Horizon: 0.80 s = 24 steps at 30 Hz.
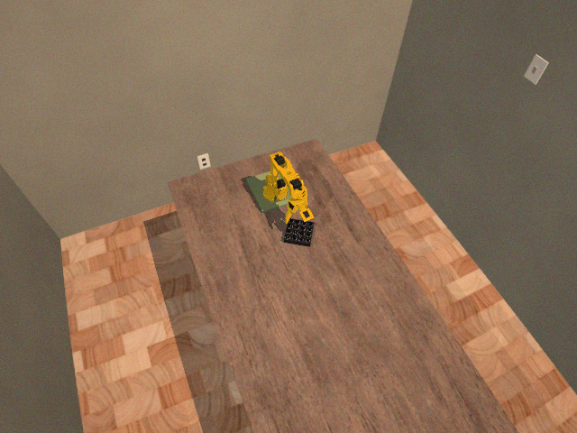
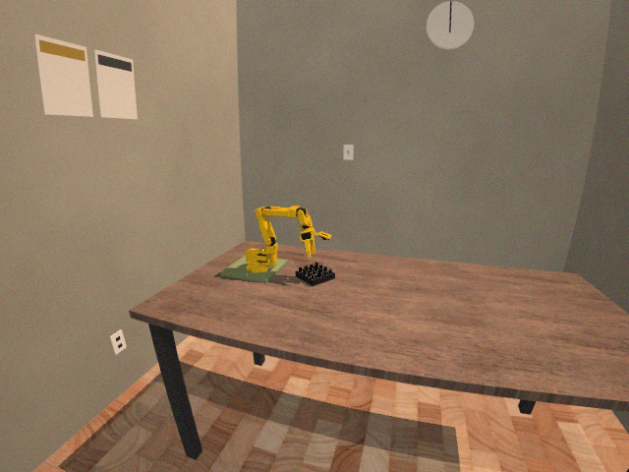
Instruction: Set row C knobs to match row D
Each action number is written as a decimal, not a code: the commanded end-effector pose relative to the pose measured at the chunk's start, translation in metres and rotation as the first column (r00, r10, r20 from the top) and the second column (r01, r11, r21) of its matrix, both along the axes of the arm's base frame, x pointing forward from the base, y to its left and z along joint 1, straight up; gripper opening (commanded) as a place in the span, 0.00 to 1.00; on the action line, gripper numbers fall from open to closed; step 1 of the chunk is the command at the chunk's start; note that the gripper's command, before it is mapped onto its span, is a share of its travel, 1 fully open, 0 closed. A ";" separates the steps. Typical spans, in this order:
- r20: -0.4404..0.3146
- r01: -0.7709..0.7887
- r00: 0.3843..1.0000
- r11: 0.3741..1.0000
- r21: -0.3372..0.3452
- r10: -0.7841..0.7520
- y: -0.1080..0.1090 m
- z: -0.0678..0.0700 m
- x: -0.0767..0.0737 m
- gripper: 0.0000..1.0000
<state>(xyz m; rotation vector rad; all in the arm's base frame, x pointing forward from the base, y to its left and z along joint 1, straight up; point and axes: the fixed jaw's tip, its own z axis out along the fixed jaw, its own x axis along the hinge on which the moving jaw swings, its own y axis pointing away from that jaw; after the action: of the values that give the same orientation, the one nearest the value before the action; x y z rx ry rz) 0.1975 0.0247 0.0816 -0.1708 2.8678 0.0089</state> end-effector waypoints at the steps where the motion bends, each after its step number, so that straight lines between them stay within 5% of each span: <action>1: -0.128 -0.001 0.992 1.000 -0.010 -0.001 -0.001 -0.016 -0.014 0.40; 11: -0.255 -0.003 0.967 1.000 -0.021 -0.003 -0.002 -0.029 -0.029 0.40; 24: -0.263 -0.007 0.965 1.000 -0.022 0.001 -0.002 -0.029 -0.030 0.40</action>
<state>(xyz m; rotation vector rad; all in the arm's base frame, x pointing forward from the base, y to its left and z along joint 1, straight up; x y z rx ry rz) 0.1740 0.0226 0.0572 -0.1838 3.0903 0.0003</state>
